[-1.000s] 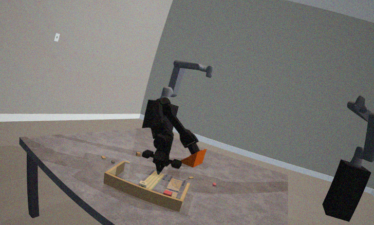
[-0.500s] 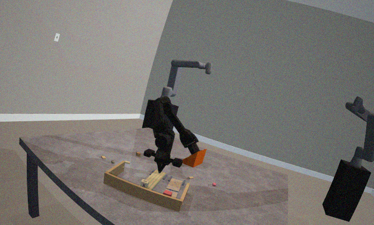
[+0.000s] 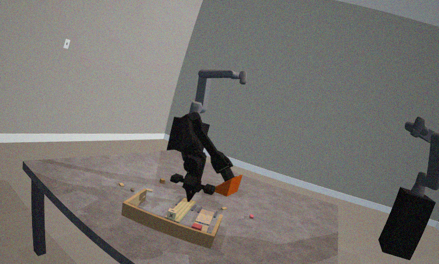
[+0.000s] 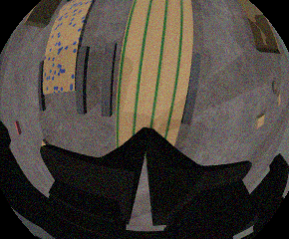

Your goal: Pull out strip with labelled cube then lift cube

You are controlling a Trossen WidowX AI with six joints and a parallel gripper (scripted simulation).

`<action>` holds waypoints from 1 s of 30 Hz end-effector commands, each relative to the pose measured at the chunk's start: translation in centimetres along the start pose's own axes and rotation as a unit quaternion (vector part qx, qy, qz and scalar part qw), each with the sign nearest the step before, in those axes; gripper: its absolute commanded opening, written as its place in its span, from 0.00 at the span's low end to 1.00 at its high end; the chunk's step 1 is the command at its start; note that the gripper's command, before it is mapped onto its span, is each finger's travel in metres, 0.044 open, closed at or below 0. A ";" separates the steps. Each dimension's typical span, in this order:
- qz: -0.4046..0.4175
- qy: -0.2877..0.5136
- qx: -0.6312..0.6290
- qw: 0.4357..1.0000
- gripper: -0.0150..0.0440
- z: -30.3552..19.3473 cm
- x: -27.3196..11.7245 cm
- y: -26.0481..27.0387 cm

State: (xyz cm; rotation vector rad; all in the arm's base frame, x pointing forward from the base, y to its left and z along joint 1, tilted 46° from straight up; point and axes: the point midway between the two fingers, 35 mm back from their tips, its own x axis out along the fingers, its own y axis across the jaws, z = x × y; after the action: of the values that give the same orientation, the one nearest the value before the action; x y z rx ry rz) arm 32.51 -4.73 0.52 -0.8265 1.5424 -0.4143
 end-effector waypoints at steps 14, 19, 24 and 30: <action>0.000 0.014 -0.005 1.000 0.25 -3.2 0.7 0.0; 0.000 0.015 -0.006 1.000 0.25 -3.9 0.7 0.0; 0.000 0.015 -0.006 1.000 0.25 -4.6 0.6 0.0; 0.000 0.015 -0.006 1.000 0.25 -5.6 0.6 -0.1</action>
State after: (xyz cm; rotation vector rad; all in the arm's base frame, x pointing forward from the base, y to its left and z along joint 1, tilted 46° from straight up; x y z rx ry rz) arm 28.37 -5.69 1.39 -0.8266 1.5418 -0.4131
